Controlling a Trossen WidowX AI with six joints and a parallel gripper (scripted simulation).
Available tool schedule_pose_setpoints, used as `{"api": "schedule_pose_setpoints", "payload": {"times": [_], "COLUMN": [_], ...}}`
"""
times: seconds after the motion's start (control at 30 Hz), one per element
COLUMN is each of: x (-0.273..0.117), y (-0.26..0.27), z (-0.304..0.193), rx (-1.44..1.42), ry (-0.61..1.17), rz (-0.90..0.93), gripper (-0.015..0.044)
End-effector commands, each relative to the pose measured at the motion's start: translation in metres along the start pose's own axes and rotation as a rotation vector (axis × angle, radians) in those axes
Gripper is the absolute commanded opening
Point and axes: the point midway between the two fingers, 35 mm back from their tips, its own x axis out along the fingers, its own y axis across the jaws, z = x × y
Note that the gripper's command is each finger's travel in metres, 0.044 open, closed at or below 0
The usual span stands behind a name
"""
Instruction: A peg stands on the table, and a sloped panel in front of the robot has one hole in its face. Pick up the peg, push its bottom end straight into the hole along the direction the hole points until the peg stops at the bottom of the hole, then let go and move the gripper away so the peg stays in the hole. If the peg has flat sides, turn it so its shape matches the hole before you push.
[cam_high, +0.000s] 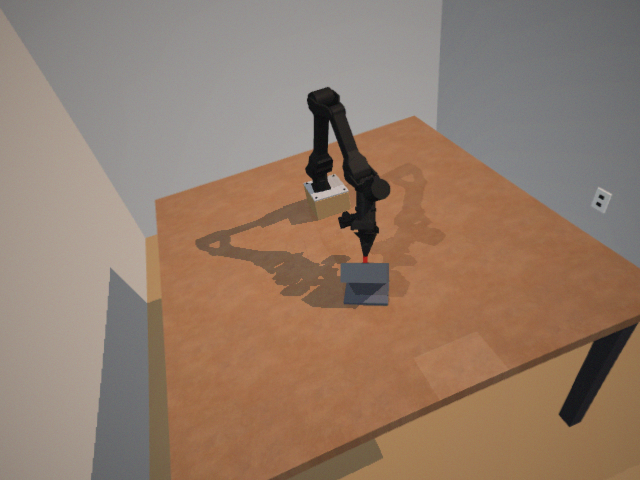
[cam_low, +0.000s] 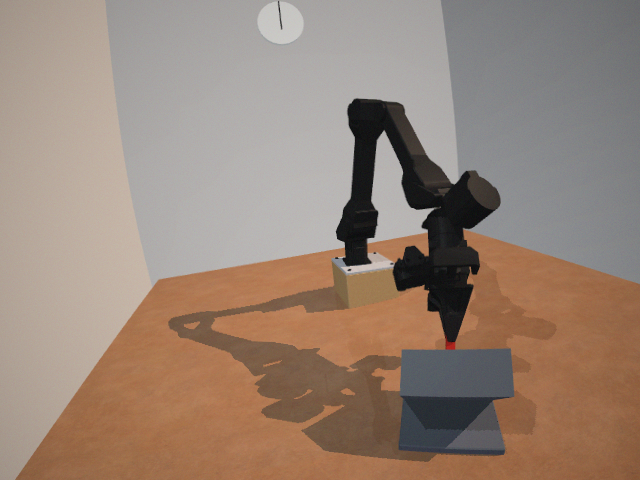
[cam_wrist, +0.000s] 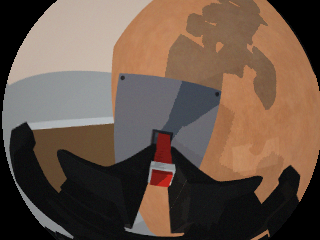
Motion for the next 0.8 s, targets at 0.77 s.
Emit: {"api": "schedule_pose_setpoints", "payload": {"times": [0.77], "x": [0.0039], "y": [0.0001], "z": [-0.0005], "rx": [-0.001], "ry": [-0.001], "rz": [-0.002], "gripper": [0.0105]}}
